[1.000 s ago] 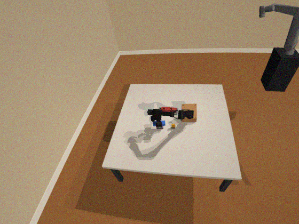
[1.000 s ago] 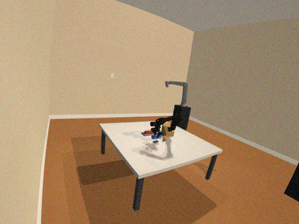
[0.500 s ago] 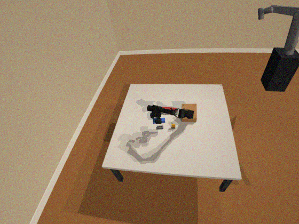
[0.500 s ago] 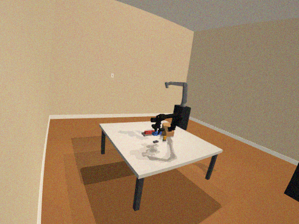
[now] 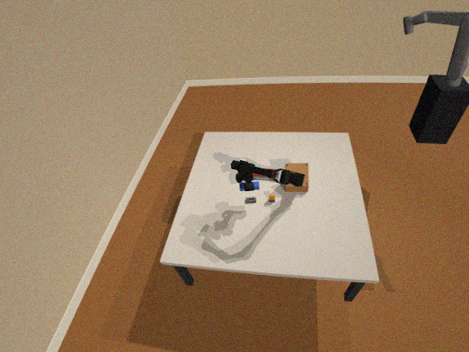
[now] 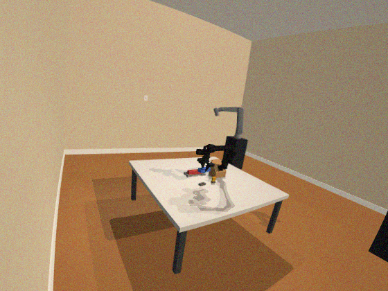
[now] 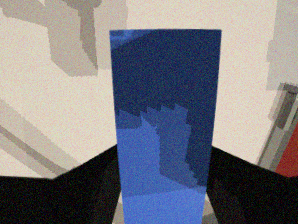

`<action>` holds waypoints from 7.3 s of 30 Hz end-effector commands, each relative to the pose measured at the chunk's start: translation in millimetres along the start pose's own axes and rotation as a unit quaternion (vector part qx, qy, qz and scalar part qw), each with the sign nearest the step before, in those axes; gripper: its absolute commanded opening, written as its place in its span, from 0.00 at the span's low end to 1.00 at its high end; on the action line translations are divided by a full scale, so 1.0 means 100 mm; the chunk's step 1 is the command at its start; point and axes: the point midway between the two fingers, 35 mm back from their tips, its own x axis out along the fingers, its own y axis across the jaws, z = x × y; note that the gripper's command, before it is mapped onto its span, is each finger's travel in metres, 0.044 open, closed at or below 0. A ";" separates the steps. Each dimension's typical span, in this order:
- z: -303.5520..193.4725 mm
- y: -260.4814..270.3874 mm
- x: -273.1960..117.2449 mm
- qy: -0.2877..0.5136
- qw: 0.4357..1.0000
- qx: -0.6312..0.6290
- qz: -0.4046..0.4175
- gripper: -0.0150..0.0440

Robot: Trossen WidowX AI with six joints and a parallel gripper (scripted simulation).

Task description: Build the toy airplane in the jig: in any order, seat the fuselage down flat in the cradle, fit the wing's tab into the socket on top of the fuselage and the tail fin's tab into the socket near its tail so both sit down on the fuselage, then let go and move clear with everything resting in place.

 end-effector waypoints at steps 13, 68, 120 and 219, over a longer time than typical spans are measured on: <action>-0.10 -0.50 0.01 0.001 0.995 -0.101 -0.013 0.25; -0.98 -2.02 0.26 0.013 0.868 -0.497 -0.014 0.25; -1.46 -2.37 0.50 0.007 0.776 -0.630 -0.002 0.59; -1.41 -2.42 -0.01 0.004 0.999 0.052 -0.008 1.00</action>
